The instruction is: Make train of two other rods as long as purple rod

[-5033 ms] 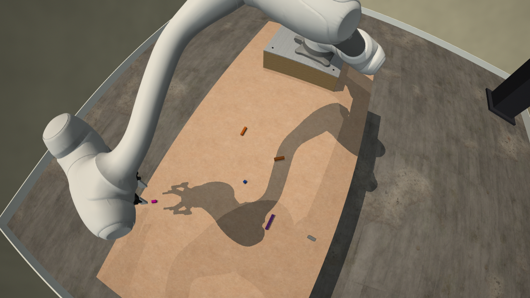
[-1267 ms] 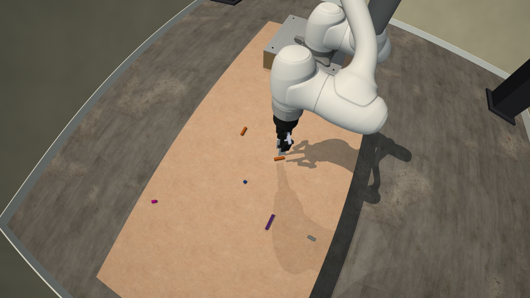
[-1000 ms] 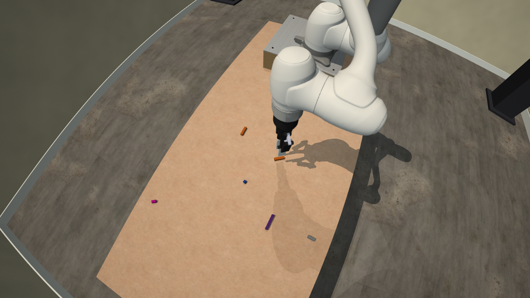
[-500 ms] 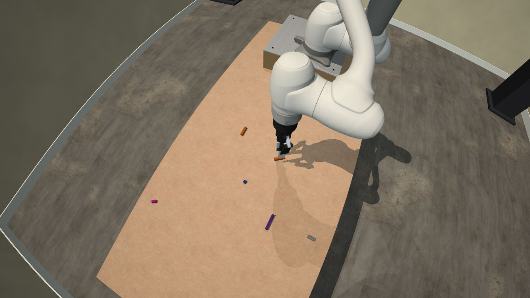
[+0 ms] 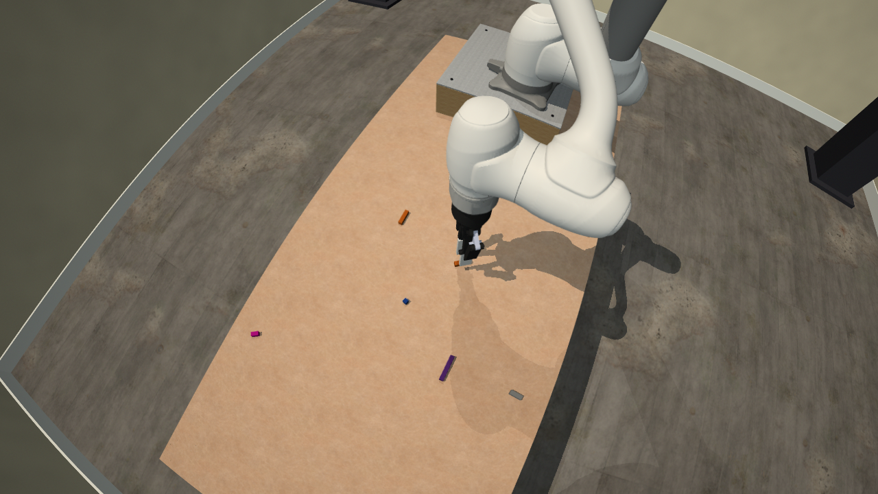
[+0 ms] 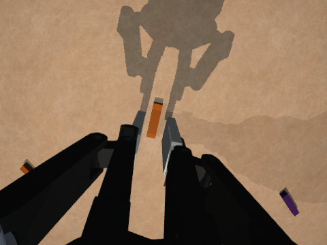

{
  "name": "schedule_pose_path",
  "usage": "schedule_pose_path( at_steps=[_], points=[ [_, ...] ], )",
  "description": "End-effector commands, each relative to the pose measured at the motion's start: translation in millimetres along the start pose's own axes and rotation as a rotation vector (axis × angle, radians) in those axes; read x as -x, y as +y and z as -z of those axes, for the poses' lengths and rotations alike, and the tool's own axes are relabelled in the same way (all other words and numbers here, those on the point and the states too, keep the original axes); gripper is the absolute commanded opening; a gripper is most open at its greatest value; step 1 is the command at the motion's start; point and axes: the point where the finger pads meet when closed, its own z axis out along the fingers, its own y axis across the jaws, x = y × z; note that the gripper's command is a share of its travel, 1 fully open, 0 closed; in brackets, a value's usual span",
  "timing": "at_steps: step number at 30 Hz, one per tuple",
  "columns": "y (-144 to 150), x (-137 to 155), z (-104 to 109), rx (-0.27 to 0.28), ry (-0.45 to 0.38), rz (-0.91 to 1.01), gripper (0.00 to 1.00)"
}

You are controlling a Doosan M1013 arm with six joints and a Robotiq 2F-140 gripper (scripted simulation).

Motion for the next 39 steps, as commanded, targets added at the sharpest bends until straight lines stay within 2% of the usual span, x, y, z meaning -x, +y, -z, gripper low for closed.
schedule_pose_path(
  at_steps=[1,15,39],
  points=[
    [0.1,0.0,-3.2,0.0,0.0,0.0,0.23],
    [0.1,0.0,-10.9,0.0,0.0,0.0,0.23],
    [0.1,0.0,-11.3,0.0,0.0,0.0,0.23]
  ],
)
